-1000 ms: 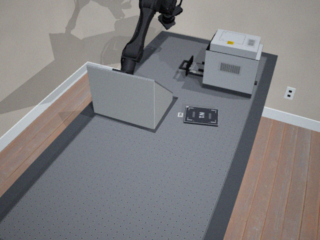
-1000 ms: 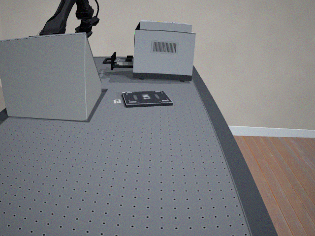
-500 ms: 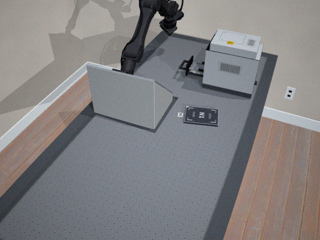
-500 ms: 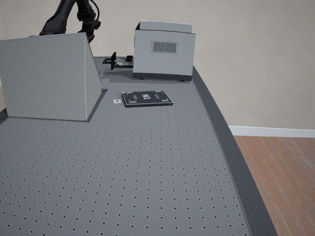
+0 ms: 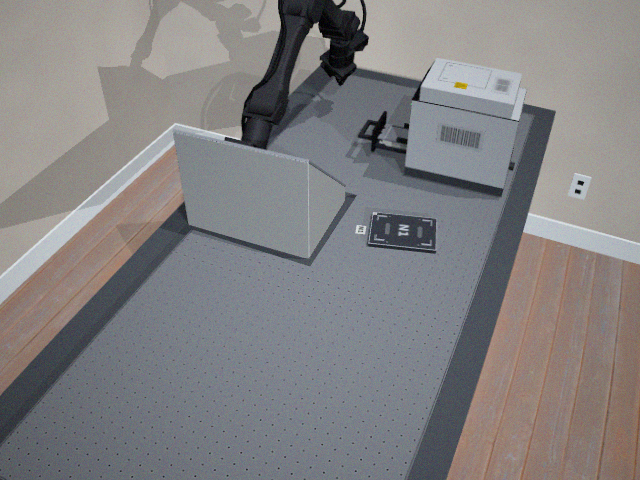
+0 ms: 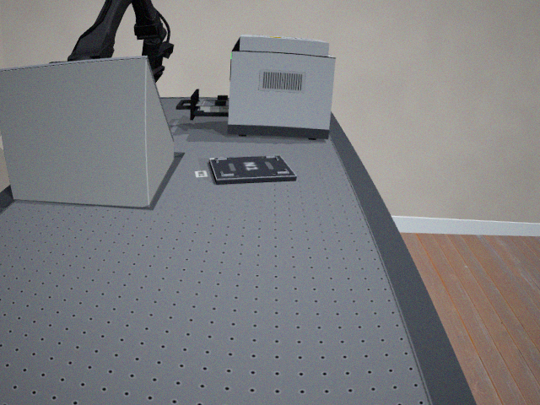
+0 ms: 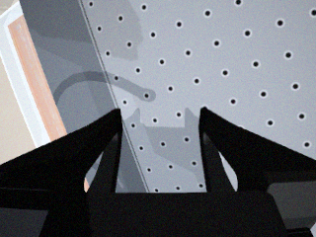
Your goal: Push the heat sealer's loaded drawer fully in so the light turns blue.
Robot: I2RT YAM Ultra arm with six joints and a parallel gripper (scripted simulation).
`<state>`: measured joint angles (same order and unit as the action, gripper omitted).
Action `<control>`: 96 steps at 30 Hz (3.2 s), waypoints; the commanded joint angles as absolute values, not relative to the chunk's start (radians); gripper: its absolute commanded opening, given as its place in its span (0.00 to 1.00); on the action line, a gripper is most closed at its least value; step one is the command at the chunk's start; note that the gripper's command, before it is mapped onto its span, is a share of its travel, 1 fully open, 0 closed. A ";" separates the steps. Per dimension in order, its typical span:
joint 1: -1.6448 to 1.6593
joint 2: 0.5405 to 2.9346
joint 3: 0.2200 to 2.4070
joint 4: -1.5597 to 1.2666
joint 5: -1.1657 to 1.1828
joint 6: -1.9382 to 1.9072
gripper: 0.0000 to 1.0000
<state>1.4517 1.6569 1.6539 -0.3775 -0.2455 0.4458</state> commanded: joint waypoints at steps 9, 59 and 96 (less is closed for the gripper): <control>1.417 1.670 1.613 -0.497 -0.214 0.361 0.45; 1.334 1.727 1.538 -0.935 -0.113 0.099 0.45; 1.353 1.842 1.468 -1.241 0.009 0.008 0.45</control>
<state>1.3628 1.8416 1.4883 -1.2133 -0.0063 -0.0101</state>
